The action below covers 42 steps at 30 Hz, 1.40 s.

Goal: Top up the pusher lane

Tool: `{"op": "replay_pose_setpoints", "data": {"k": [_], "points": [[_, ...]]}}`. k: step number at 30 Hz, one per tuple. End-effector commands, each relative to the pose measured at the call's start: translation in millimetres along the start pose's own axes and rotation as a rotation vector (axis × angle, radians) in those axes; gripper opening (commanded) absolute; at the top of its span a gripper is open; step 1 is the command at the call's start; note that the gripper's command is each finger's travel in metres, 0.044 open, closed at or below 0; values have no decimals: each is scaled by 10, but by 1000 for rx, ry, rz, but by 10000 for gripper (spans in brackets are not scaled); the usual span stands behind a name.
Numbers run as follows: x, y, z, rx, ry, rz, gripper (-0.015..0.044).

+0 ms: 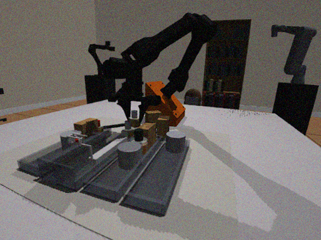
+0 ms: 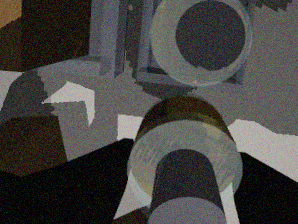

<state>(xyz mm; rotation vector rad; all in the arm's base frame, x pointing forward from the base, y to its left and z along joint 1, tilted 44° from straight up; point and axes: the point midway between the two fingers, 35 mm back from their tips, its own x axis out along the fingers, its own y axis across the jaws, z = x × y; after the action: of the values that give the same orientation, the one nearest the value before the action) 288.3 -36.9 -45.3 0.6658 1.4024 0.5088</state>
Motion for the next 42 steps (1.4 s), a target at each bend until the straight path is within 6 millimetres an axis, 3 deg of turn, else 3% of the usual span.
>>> {"op": "replay_pose_setpoints", "data": {"k": [1,42], "points": [[41,-11,0,10,-4,4,0],[43,-17,167,9,-5,4,0]]}}
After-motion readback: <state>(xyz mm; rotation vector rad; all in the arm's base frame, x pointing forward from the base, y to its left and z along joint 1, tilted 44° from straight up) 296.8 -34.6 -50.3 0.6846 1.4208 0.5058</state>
